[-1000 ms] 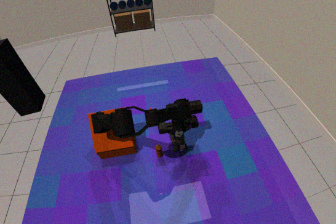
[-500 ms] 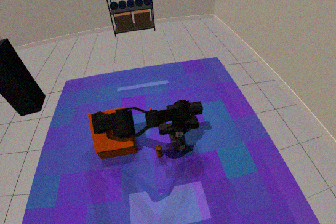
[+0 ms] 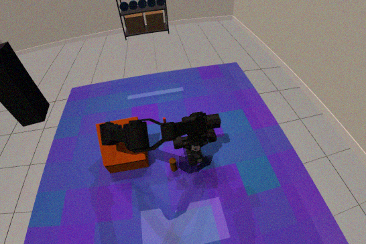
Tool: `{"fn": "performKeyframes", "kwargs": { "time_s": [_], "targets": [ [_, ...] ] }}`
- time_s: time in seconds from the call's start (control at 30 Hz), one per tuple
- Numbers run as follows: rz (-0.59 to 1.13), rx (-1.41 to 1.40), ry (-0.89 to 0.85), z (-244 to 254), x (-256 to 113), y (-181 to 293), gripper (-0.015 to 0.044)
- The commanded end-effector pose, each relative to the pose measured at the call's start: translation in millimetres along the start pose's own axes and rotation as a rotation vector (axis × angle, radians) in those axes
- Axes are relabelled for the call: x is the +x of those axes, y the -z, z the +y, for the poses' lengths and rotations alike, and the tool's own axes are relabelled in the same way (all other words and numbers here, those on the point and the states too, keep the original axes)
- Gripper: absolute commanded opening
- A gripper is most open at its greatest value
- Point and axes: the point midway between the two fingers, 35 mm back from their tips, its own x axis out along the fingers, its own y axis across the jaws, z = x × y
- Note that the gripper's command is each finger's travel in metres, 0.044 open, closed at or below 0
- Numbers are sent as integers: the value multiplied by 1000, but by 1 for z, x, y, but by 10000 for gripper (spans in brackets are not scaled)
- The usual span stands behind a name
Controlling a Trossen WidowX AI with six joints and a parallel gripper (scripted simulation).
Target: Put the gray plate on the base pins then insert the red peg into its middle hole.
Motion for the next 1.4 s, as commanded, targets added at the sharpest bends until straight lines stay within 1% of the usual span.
{"fn": "performKeyframes", "kwargs": {
  "time_s": [0.0,0.3,0.73,0.77,0.97,1.37],
  "targets": [
    [2,-7,-8,2,9,-1,0],
    [3,-7,-8,3,21,-1,0],
    [3,-7,-8,2,24,0,0],
    [5,-7,-2,1,20,-1,0],
    [5,-7,-2,1,20,-1,0],
    [5,-7,-2,1,20,-1,315]
  ]
}}
